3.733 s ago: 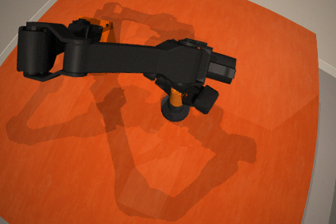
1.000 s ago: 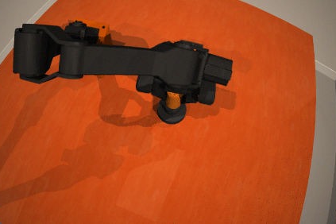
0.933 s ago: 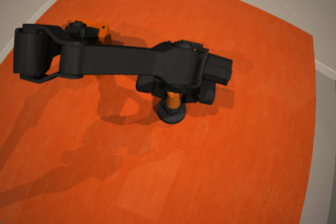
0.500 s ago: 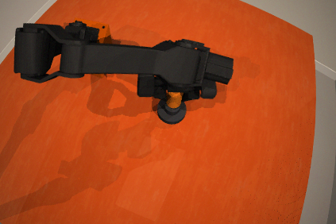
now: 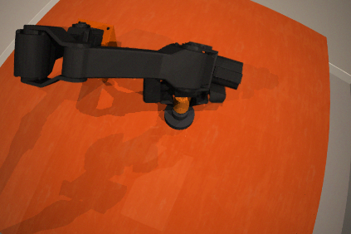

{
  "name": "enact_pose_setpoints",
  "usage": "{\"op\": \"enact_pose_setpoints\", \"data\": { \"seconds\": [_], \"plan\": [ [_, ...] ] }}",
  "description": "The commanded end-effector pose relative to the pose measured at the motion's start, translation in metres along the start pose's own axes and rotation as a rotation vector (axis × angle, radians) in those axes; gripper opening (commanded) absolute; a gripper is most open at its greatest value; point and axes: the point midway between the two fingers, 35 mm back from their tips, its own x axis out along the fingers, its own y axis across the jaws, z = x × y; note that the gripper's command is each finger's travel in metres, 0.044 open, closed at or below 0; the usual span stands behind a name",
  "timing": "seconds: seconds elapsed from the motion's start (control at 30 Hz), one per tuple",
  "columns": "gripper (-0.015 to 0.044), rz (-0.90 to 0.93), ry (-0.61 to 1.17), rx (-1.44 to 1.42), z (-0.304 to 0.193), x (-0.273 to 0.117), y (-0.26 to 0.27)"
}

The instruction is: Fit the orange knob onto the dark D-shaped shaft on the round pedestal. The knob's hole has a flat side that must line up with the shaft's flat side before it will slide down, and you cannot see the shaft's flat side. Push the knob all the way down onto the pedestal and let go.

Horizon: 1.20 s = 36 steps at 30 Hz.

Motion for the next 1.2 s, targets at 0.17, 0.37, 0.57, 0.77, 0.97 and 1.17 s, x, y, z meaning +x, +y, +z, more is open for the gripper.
{"op": "enact_pose_setpoints", "data": {
  "seconds": [0.17, 0.37, 0.57, 0.77, 0.97, 1.17],
  "plan": [
    [0.0000, -0.002, 0.001, -0.003, -0.0001, -0.0024, -0.0005],
    [0.0000, -0.002, 0.001, -0.028, -0.0004, -0.0044, -0.0013],
    [0.0000, -0.002, 0.001, -0.212, 0.0007, -0.0031, -0.0028],
    [0.0000, -0.002, 0.001, -0.212, 0.0007, -0.0022, -0.0016],
    [0.0000, -0.002, 0.001, -0.212, -0.0007, -0.0025, -0.0006],
    [0.0000, -0.001, 0.001, -0.212, -0.0005, 0.0002, -0.0006]
  ]
}}
